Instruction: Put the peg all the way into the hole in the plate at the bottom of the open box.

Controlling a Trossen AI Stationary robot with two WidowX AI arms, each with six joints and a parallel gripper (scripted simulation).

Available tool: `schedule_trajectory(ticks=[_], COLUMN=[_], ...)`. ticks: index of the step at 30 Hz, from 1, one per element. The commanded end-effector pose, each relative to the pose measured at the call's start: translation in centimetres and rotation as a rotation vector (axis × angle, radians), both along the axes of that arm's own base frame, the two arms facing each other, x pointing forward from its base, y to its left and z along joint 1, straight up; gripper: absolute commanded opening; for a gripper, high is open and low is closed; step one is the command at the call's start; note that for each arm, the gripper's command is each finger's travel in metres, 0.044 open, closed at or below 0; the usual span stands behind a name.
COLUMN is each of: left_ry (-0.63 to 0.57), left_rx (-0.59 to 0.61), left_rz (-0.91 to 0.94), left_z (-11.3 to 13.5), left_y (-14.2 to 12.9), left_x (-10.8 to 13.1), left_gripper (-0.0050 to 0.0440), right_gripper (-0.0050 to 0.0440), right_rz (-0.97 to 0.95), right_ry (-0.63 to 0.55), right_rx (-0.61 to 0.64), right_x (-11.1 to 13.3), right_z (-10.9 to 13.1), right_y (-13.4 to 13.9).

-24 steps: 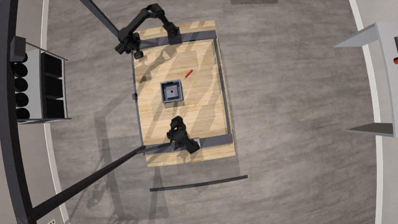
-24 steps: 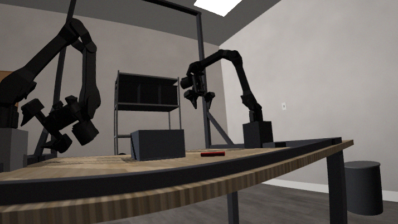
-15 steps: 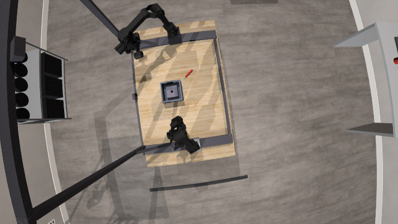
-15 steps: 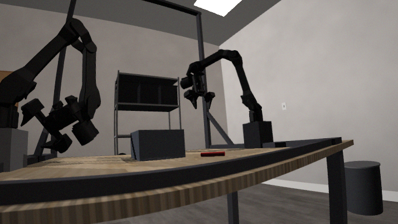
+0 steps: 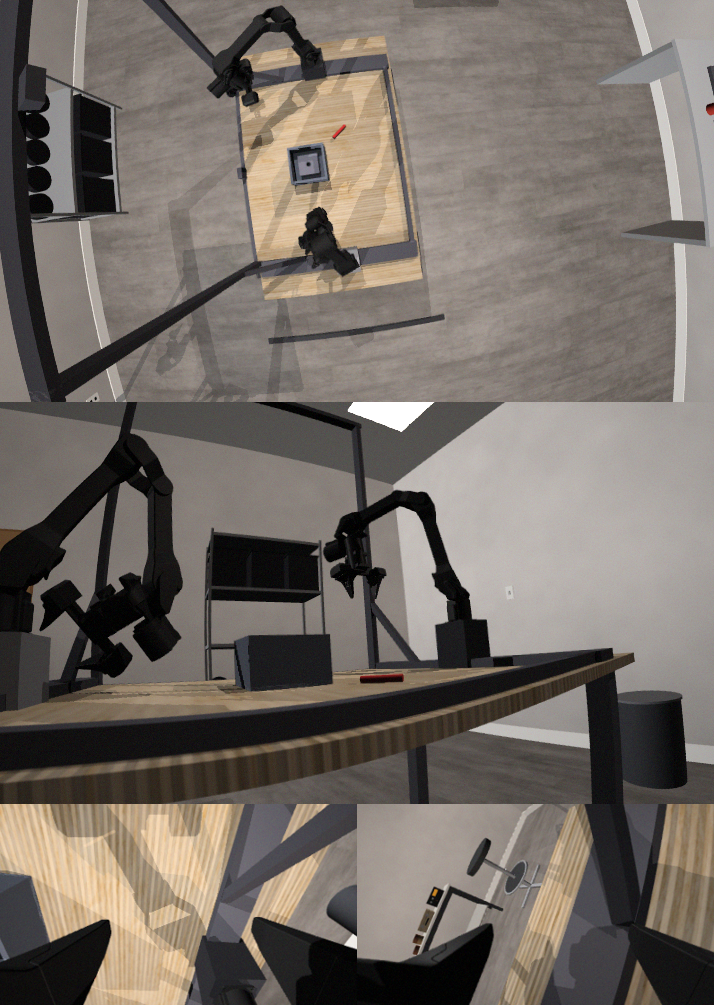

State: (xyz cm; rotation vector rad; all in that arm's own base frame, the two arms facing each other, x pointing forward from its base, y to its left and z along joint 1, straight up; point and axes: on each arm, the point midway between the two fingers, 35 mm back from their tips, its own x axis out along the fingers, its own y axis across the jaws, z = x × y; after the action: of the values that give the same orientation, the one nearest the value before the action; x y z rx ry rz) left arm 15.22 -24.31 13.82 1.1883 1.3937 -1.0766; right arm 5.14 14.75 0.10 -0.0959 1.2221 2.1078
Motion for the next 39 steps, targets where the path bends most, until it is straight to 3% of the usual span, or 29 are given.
schedule_trajectory(ticks=[1, 8, 10, 11, 22, 25, 27, 39], left_ry=[-0.04, -0.108, -0.108, -0.116, -0.222, -0.249, -0.249, -0.365], left_rx=[-0.036, -0.075, -0.075, -0.08, -0.14, -0.161, -0.161, -0.226], left_rz=[0.064, 0.308, 0.308, 0.336, 0.71, 0.817, 0.817, 1.293], left_z=[0.5, -1.1, -1.1, -1.3, -3.8, -4.5, -4.5, -8.1], left_y=[1.2, 5.9, 5.9, 6.4, 13.4, 15.4, 15.4, 24.1], left_x=[0.7, 3.0, 3.0, 3.3, 6.7, 7.7, 7.7, 12.0], left_gripper=[0.044, 0.044, 0.044, 0.044, 0.044, 0.044, 0.044, 0.044], right_gripper=[0.044, 0.044, 0.044, 0.044, 0.044, 0.044, 0.044, 0.044], right_rz=[0.012, -0.096, -0.096, -0.124, -0.61, -0.768, -0.768, -1.294], right_ry=[-0.102, -0.419, -0.419, -0.452, -0.799, -0.802, -0.802, -0.615], right_rx=[-0.048, -0.273, -0.273, -0.297, -0.474, -0.547, -0.547, -0.854], right_x=[2.3, 11.6, 11.6, 12.7, 26.2, 29.4, 29.4, 36.0], right_z=[-0.6, -0.9, -0.9, -0.7, 6.0, 7.1, 7.1, 6.6], right_y=[0.6, 3.4, 3.4, 3.8, 7.5, 6.1, 6.1, -3.0])
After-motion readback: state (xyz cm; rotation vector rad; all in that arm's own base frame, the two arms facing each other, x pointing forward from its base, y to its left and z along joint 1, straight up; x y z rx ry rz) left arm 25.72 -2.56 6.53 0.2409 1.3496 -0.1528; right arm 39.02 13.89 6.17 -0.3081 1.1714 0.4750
